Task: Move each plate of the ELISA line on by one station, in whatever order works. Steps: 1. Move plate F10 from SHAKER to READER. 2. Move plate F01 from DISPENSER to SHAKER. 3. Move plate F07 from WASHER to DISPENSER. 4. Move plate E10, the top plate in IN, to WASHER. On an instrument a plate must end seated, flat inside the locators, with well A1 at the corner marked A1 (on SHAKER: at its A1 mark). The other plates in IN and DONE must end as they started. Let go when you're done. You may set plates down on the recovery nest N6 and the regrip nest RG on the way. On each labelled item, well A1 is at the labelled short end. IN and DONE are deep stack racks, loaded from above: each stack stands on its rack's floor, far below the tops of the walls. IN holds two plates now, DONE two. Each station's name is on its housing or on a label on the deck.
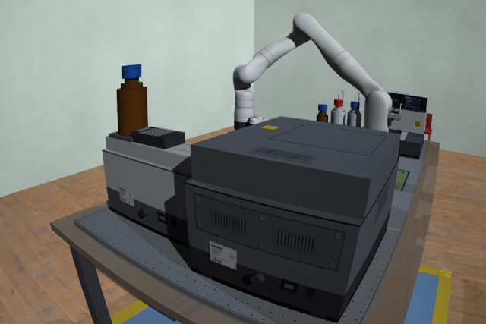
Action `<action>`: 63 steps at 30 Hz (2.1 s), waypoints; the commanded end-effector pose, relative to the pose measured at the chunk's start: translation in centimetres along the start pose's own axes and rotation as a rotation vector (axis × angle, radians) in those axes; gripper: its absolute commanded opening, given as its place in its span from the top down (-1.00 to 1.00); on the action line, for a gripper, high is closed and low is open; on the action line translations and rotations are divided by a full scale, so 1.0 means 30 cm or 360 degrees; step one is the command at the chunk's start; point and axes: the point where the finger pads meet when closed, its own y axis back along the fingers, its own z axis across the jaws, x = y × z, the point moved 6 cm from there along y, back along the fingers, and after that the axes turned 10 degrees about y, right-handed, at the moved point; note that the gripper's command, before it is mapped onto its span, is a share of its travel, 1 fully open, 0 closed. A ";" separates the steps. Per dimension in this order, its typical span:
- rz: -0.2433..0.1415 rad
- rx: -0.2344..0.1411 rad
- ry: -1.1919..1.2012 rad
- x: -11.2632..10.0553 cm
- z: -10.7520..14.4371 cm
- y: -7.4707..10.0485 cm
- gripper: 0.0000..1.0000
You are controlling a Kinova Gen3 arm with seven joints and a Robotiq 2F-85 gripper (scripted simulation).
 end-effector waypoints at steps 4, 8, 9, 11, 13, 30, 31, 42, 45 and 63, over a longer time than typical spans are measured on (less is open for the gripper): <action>-0.0004 0.0000 0.0000 -0.002 0.000 -0.004 -1.00; -0.0004 0.0000 0.0000 -0.002 0.000 -0.006 -1.00; -0.0004 0.0000 0.0000 -0.002 0.000 -0.007 -1.00; -0.0004 0.0000 0.0000 -0.002 0.000 -0.009 -1.00; -0.0004 0.0000 0.0000 -0.002 0.000 -0.009 -1.00; -0.0004 0.0000 0.0000 -0.002 0.000 -0.009 -0.88; -0.0004 0.0000 0.0000 -0.002 0.000 -0.009 -0.88; -0.0004 0.0000 0.0000 -0.002 0.000 -0.009 -0.88; -0.0004 0.0000 0.0000 -0.002 0.000 -0.009 -0.88; -0.0004 0.0000 0.0000 -0.002 0.000 -0.009 -0.88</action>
